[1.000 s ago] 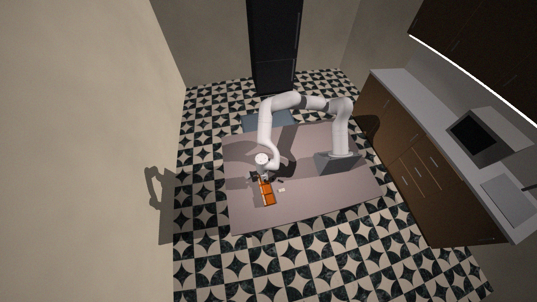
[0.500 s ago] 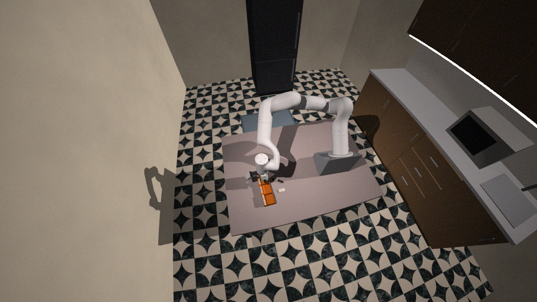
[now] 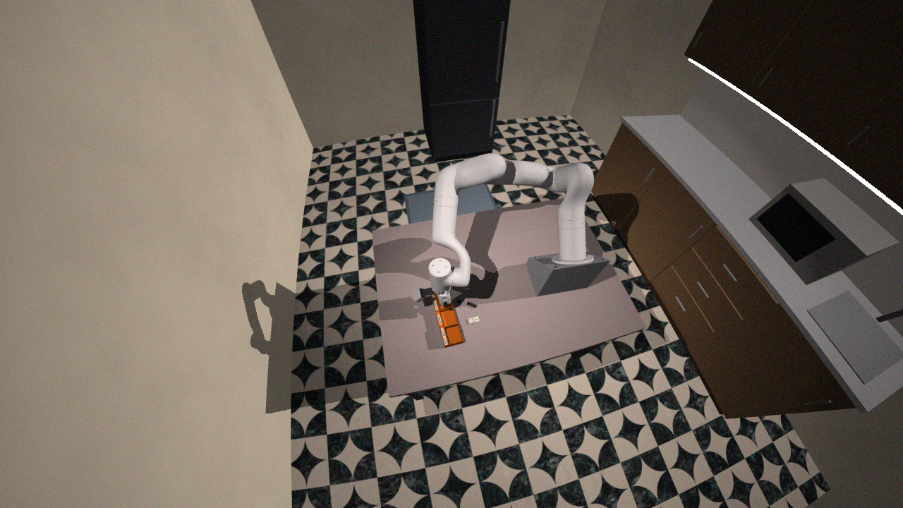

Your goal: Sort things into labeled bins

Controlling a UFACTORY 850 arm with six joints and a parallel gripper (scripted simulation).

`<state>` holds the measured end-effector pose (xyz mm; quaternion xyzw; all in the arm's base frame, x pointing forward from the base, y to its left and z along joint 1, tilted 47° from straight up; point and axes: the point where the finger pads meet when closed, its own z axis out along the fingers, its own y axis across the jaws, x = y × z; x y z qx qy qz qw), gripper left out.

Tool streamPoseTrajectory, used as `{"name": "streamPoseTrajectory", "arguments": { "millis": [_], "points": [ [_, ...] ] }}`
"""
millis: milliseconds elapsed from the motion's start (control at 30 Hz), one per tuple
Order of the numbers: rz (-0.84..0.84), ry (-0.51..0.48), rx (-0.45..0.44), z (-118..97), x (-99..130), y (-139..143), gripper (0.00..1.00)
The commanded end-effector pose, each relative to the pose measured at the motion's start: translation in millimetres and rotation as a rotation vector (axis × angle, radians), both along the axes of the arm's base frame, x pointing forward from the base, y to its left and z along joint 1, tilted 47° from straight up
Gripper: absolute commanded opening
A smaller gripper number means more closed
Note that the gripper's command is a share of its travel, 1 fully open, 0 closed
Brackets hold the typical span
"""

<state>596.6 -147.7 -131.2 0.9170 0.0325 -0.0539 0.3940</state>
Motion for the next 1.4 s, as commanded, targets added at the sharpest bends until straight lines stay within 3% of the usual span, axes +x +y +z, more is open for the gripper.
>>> {"name": "streamPoseTrajectory", "arguments": {
  "millis": [0,500,1367],
  "points": [
    [0.001,-0.001,0.0,1,1,1,0.07],
    [0.001,-0.001,0.0,1,1,1,0.07],
    [0.001,-0.001,0.0,26,4,28,0.07]
  ]
}}
